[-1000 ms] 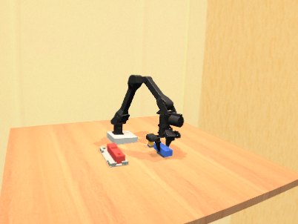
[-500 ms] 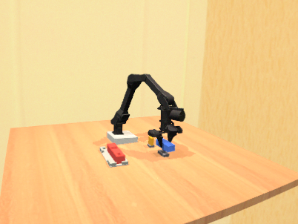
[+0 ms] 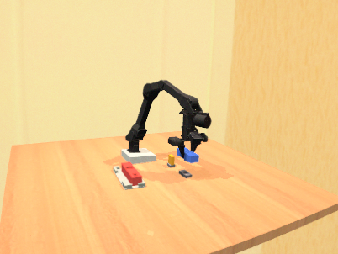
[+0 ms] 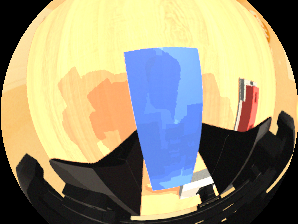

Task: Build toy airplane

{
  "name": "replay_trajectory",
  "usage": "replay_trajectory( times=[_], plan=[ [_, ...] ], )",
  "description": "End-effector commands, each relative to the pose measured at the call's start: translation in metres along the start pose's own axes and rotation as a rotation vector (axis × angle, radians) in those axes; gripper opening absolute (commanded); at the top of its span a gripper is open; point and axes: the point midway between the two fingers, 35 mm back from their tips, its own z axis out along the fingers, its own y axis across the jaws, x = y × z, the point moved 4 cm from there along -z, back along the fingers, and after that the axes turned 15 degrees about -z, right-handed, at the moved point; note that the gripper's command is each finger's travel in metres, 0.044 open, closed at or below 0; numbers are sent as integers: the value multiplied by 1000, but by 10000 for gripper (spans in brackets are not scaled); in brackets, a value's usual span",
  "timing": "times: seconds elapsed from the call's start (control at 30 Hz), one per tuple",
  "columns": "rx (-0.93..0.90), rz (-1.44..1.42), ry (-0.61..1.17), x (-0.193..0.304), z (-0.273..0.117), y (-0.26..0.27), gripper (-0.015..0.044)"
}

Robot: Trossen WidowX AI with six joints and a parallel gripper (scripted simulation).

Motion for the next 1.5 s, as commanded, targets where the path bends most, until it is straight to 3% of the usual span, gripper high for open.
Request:
replay_trajectory(
  times=[0.0, 0.43, 1.47],
  plan=[
    [2, -4, -6, -1, -14, -1, 0],
    [11, -1, 18, 5, -53, -5, 0],
    [20, -473, 21, 29, -43, -93, 0]
  ],
)
